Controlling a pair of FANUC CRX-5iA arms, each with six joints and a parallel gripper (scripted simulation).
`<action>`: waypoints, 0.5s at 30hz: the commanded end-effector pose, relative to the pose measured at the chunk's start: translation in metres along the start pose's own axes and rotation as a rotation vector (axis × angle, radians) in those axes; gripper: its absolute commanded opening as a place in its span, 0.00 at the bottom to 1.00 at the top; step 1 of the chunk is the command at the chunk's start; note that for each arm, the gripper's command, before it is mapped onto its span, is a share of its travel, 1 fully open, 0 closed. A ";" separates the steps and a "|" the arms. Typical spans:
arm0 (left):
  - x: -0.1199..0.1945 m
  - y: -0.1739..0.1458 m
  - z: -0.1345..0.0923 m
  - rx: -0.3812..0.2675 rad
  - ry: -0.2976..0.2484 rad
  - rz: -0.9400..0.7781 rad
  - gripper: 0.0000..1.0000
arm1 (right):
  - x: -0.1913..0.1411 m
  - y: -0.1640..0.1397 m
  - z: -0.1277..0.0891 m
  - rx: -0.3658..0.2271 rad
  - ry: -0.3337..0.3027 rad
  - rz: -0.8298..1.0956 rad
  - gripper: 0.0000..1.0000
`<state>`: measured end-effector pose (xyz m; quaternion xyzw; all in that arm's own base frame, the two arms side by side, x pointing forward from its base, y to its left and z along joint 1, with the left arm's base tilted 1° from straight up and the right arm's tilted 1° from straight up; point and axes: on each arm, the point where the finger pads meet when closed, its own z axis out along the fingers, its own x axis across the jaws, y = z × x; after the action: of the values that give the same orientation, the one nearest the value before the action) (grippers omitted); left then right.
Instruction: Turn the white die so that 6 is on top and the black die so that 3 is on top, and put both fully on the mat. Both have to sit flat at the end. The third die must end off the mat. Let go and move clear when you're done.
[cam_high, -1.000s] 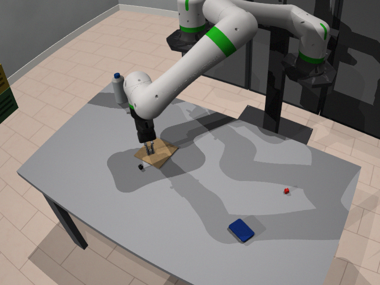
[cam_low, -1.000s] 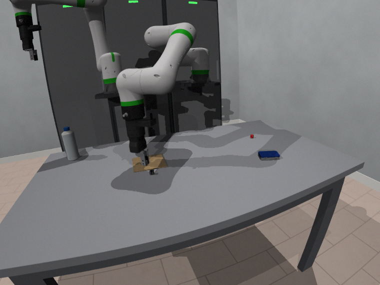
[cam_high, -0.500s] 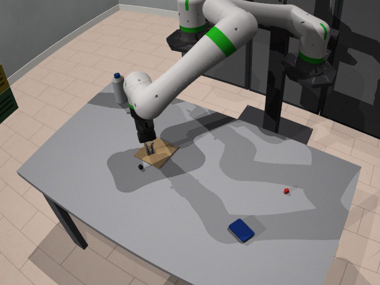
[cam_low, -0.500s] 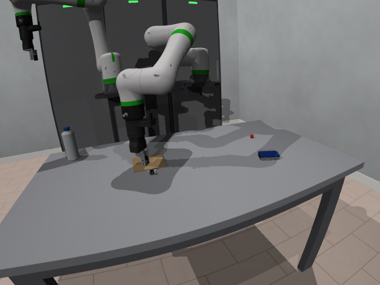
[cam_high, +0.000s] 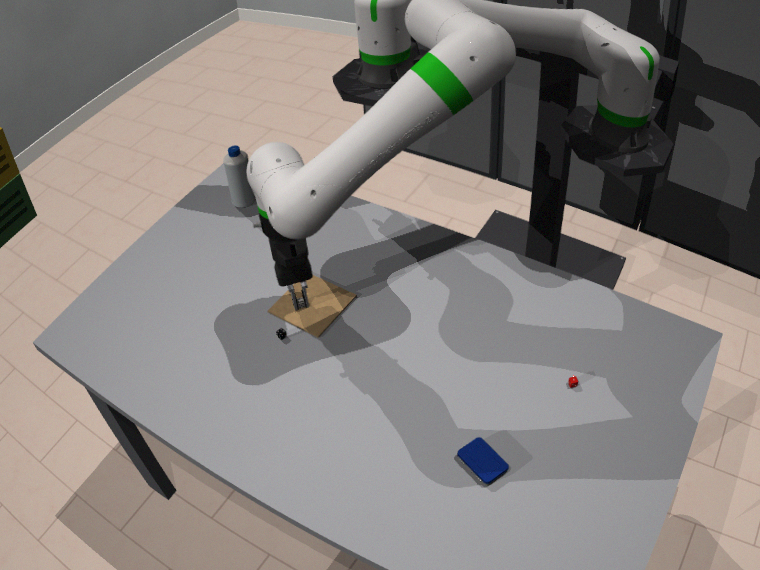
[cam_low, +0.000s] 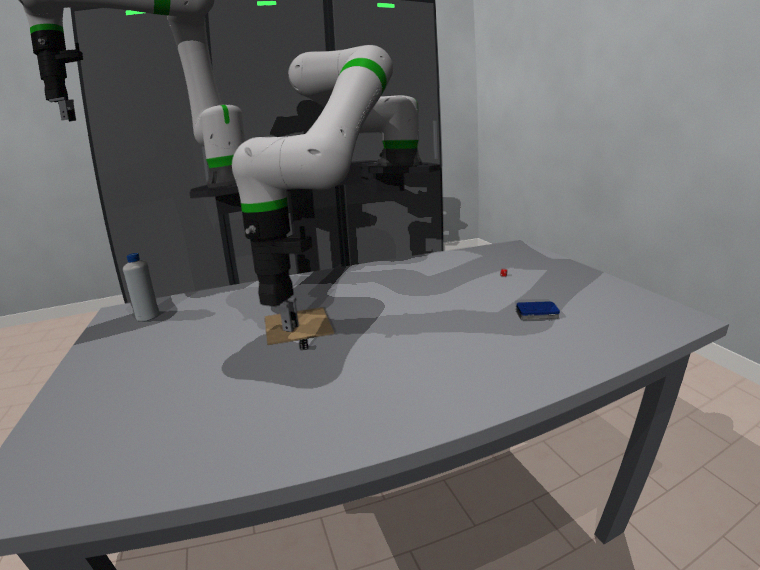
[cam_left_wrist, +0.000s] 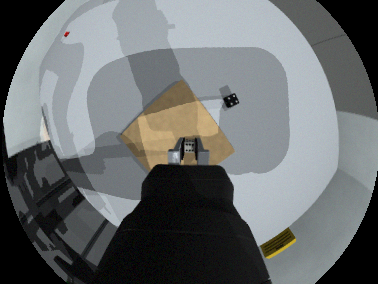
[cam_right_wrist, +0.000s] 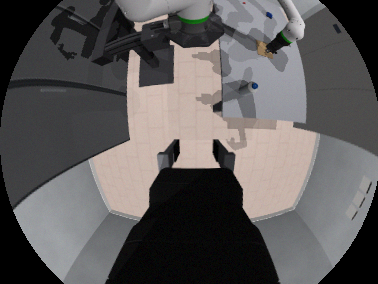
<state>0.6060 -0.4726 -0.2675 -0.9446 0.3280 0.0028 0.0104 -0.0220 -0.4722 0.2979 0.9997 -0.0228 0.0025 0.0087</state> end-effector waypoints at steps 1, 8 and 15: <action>0.001 0.000 -0.002 0.000 0.003 0.000 0.34 | 0.000 0.000 -0.001 -0.002 0.000 0.000 1.00; 0.001 0.000 -0.002 0.000 0.003 0.000 0.34 | 0.000 0.000 -0.001 -0.002 0.000 0.000 1.00; 0.001 0.000 -0.002 0.000 0.003 0.000 0.40 | 0.000 0.000 -0.001 -0.002 0.000 0.000 1.00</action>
<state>0.6060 -0.4726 -0.2675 -0.9446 0.3280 0.0028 0.0104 -0.0220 -0.4722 0.2979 0.9997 -0.0228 0.0025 0.0087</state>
